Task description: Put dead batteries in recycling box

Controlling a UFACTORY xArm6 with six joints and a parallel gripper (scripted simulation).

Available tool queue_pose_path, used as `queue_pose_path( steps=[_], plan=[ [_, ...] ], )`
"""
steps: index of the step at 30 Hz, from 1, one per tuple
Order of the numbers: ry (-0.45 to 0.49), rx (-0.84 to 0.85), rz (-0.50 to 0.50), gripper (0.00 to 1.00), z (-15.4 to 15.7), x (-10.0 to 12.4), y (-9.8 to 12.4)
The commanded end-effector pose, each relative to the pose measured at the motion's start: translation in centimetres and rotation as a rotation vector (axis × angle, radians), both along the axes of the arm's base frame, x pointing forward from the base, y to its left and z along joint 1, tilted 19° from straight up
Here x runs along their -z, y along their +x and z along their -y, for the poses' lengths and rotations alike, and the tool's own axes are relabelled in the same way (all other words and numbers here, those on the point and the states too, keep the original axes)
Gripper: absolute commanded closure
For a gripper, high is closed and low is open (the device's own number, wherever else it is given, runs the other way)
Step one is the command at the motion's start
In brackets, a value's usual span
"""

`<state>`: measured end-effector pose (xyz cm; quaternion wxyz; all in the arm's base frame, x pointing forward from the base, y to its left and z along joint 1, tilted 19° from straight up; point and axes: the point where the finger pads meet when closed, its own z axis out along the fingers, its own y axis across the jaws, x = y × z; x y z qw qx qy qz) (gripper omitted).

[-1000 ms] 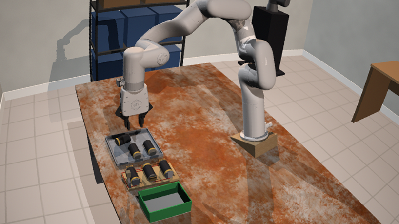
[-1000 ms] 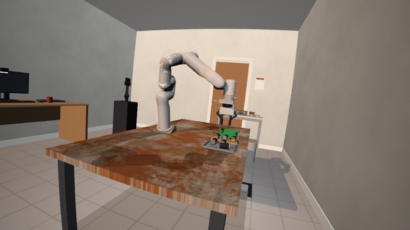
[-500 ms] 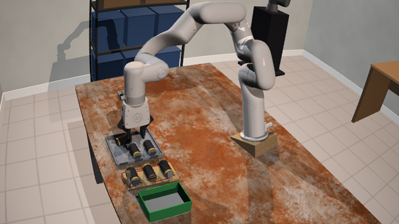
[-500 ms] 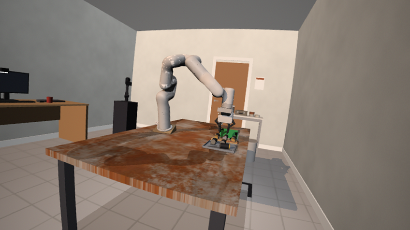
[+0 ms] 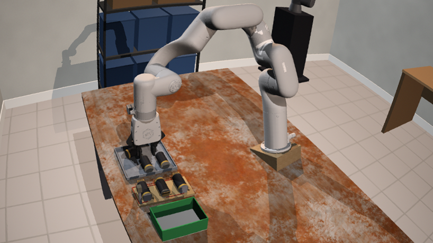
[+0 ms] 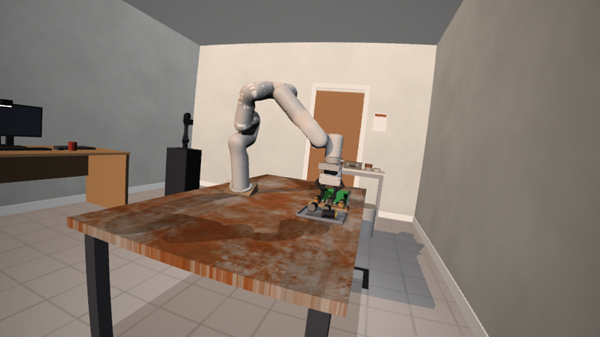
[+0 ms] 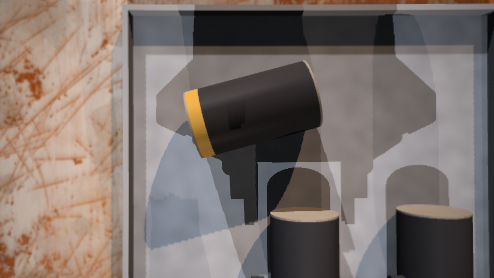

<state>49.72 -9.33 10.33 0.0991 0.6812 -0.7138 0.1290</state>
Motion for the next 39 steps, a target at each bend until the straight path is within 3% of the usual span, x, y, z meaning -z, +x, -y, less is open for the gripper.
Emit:
queue_pose_path(
  steps=[1,17,28,39],
  plan=[
    [0.0,-0.001,0.004,0.49,0.0,-0.1,0.2],
    [0.0,-0.001,0.004,0.49,0.0,-0.1,0.3],
    [0.0,-0.001,0.004,0.49,1.1,2.9,0.4],
    [0.0,-0.001,0.004,0.49,1.3,3.7,0.4]
  ],
)
